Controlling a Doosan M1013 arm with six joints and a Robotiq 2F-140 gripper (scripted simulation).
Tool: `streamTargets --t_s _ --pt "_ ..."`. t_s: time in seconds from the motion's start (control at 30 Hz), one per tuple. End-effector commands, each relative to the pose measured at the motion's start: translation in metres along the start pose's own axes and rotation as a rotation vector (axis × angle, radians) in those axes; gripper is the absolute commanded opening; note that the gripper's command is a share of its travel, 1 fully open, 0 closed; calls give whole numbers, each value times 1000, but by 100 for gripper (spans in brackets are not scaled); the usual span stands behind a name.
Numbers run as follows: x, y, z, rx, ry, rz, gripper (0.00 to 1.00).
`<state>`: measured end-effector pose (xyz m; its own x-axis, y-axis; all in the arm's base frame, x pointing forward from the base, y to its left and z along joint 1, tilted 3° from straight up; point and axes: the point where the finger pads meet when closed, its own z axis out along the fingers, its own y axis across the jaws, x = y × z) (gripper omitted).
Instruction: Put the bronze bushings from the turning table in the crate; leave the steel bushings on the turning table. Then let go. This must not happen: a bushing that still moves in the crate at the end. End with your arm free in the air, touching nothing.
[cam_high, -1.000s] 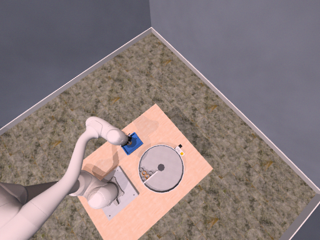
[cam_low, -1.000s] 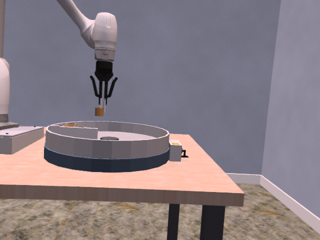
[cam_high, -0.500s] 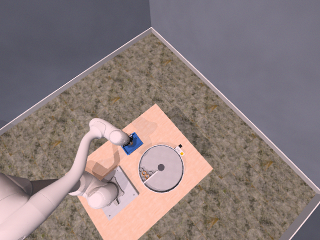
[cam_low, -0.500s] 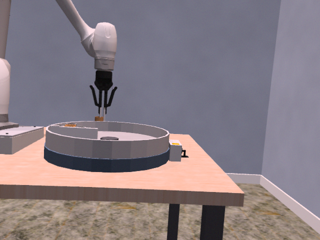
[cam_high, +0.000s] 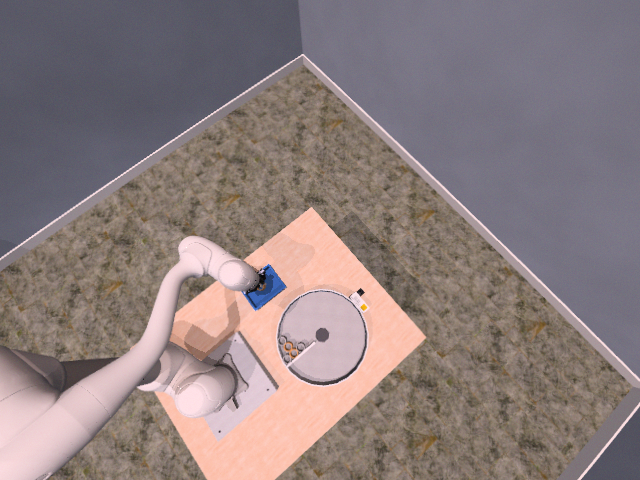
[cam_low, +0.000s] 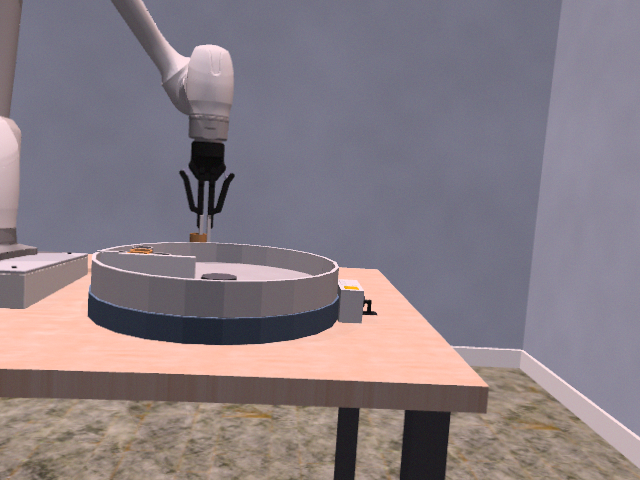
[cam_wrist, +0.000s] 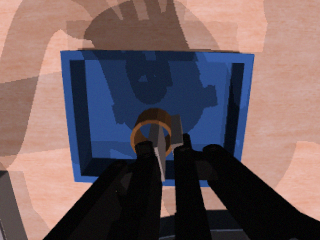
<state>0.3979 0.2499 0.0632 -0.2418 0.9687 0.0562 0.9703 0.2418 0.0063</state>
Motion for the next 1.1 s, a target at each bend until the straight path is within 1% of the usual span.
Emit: streamTargets --t_s 0.0,0.67,0.87,1.07 --pt "0 0 0 0 0 0 0" --pt "0 0 0 0 0 0 0" --pt "0 0 2 0 0 0 0" --pt "0 0 9 0 0 0 0"
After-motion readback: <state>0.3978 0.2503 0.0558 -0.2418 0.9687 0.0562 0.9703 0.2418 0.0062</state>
